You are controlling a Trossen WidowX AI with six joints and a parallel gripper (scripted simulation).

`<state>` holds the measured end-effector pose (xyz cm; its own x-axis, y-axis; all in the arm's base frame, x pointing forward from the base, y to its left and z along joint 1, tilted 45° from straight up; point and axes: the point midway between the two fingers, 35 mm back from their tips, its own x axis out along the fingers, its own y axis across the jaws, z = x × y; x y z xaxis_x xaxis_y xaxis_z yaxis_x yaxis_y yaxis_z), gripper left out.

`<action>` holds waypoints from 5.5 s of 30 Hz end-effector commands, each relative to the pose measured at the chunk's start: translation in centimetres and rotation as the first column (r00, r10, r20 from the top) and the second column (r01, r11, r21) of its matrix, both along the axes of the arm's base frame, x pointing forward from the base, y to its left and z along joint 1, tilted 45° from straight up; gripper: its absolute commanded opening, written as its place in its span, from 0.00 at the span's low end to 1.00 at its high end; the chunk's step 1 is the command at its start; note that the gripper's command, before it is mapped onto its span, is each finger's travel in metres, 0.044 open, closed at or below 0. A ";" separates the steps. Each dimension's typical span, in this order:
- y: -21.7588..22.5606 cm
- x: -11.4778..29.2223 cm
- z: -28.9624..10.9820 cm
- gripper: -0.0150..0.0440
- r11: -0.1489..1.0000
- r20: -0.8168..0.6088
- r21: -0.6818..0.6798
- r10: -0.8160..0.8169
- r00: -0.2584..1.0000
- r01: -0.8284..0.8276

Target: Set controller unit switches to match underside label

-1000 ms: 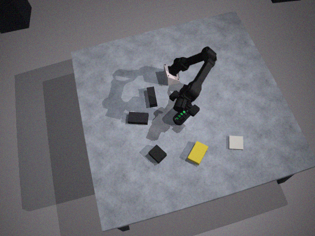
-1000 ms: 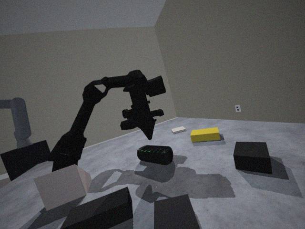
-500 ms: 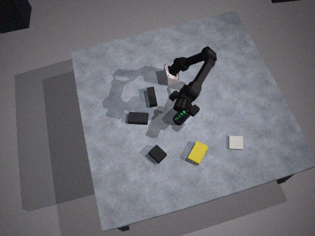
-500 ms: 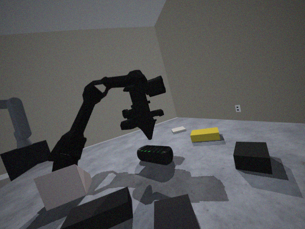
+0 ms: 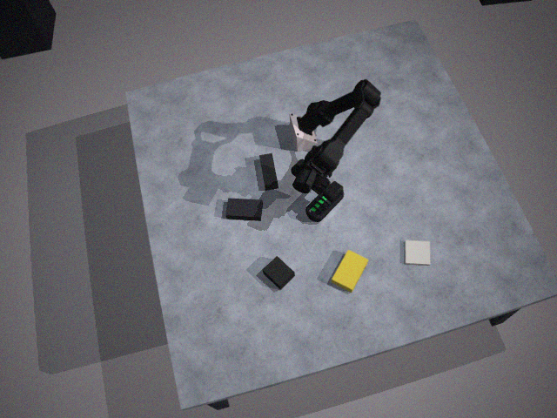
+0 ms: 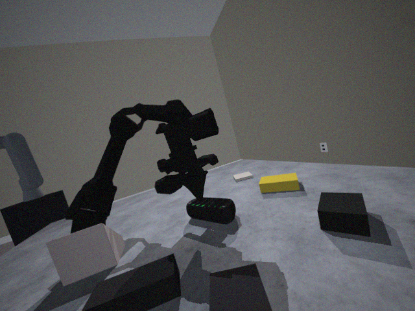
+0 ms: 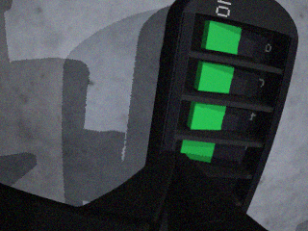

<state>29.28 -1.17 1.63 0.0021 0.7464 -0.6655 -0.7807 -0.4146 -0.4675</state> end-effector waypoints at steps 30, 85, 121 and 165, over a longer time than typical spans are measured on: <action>2.3 -2.1 -4.1 0.25 0.997 0.064 0.058 -0.059 0.996 0.056; 0.1 -1.4 -1.1 0.25 1.000 0.007 -0.011 -0.004 1.000 0.004; -2.9 -0.6 2.9 0.30 0.996 -0.044 -0.075 0.049 0.998 -0.052; -8.2 -0.1 8.3 0.42 0.997 -0.060 -0.082 -0.016 0.998 0.011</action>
